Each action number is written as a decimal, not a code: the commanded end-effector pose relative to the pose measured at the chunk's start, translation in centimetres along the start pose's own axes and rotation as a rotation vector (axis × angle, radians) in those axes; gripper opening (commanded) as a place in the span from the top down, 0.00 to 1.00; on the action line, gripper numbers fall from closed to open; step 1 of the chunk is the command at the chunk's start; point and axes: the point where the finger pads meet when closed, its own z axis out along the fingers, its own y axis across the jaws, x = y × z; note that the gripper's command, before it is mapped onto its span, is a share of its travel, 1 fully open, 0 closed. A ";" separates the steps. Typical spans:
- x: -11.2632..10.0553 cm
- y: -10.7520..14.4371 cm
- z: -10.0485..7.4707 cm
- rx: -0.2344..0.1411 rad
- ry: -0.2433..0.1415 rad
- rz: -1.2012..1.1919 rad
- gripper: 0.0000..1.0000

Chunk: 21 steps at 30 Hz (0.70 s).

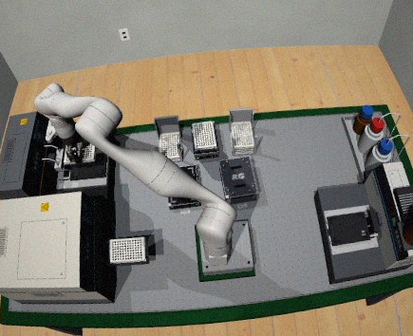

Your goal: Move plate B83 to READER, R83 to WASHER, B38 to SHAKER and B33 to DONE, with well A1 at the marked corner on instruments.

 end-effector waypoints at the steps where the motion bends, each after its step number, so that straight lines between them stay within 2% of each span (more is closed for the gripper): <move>1: 0.0 0.0 0.3 -0.001 0.002 0.000 0.06; 21: 0.0 0.0 2.5 -0.001 0.002 0.000 0.06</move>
